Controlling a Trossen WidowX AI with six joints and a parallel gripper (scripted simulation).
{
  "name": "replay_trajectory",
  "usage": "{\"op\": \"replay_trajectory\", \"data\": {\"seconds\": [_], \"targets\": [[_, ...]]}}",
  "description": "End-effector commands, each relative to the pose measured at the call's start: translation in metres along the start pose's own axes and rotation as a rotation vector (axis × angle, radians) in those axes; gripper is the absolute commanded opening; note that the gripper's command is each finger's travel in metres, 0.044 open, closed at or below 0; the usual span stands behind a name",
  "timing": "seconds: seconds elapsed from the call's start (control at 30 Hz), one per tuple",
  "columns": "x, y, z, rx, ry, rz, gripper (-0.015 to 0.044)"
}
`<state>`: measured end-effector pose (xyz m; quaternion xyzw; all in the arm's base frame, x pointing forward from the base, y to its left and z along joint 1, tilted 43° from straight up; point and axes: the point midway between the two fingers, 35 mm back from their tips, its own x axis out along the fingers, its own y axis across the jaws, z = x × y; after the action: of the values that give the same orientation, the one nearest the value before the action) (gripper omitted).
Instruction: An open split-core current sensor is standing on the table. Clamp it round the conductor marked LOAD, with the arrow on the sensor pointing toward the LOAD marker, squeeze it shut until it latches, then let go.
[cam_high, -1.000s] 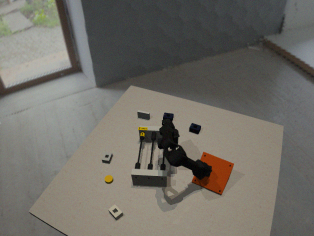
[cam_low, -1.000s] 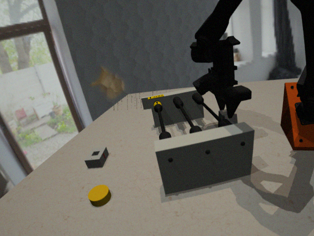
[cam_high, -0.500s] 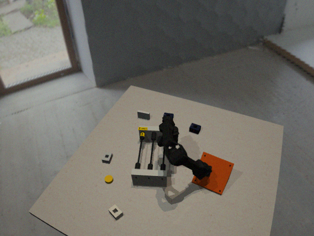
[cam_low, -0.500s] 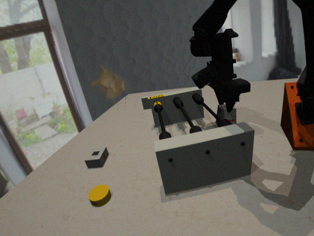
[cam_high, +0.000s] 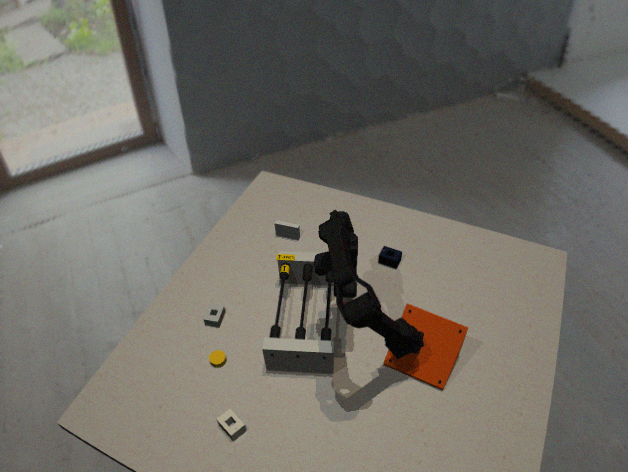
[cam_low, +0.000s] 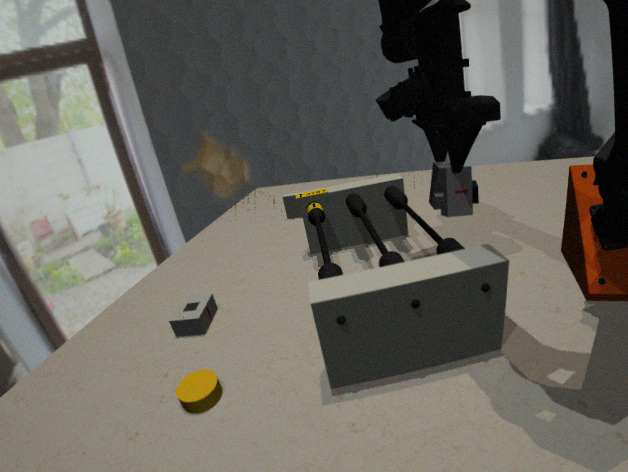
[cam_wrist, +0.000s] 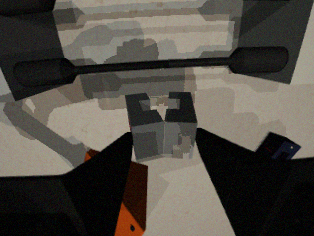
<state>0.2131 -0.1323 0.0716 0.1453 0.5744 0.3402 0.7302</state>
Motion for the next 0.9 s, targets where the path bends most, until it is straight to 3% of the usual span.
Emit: {"op": "replay_trajectory", "data": {"seconds": [0.0,0.23,0.87], "targets": [[-0.019,0.002,-0.002,-0.008,0.002,-0.002,0.0],[-0.019,-0.001,0.01,-0.125,-0.016,-0.015,0.0],[-0.015,-0.008,0.115,-1.081,-0.143,-0.135,0.0]]}}
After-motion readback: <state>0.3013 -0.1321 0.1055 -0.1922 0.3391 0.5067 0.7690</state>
